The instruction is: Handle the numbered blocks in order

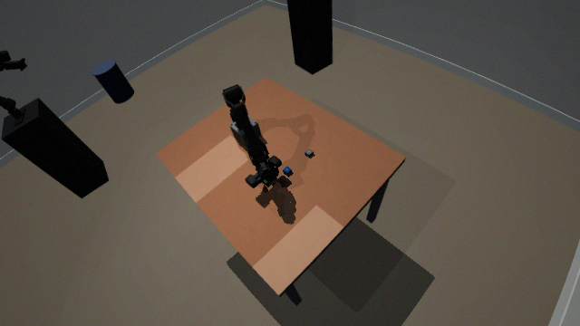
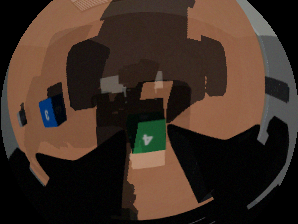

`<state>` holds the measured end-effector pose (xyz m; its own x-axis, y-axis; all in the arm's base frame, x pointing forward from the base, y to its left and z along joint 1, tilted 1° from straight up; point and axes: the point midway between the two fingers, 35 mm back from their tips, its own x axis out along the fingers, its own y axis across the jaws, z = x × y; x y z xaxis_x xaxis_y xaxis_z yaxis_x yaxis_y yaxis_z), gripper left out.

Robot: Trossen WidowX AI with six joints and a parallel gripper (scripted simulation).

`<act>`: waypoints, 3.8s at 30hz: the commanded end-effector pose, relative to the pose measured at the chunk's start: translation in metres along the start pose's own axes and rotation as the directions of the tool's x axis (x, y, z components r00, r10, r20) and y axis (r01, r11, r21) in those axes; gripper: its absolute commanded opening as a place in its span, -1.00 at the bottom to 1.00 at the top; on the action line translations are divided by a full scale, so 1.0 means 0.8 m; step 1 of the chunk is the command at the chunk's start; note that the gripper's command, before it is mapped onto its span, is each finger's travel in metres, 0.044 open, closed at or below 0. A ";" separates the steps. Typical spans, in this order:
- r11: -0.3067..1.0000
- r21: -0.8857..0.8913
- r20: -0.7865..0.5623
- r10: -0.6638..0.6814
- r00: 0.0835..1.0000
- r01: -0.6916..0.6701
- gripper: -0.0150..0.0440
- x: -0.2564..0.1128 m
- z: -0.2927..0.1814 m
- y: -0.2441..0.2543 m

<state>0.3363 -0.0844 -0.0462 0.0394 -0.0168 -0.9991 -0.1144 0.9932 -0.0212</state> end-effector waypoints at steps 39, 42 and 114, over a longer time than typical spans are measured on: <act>1.000 -0.004 0.000 0.000 1.000 0.000 -0.08 -0.018 0.000 0.000; 1.000 -0.004 0.000 0.000 1.000 0.000 -0.08 -0.018 0.000 0.000; 0.999 -0.026 -0.004 0.034 0.999 -0.034 0.86 -0.133 -0.046 0.342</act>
<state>0.2893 0.1492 0.0407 0.0265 0.0144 -0.9995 -0.1578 0.9874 0.0101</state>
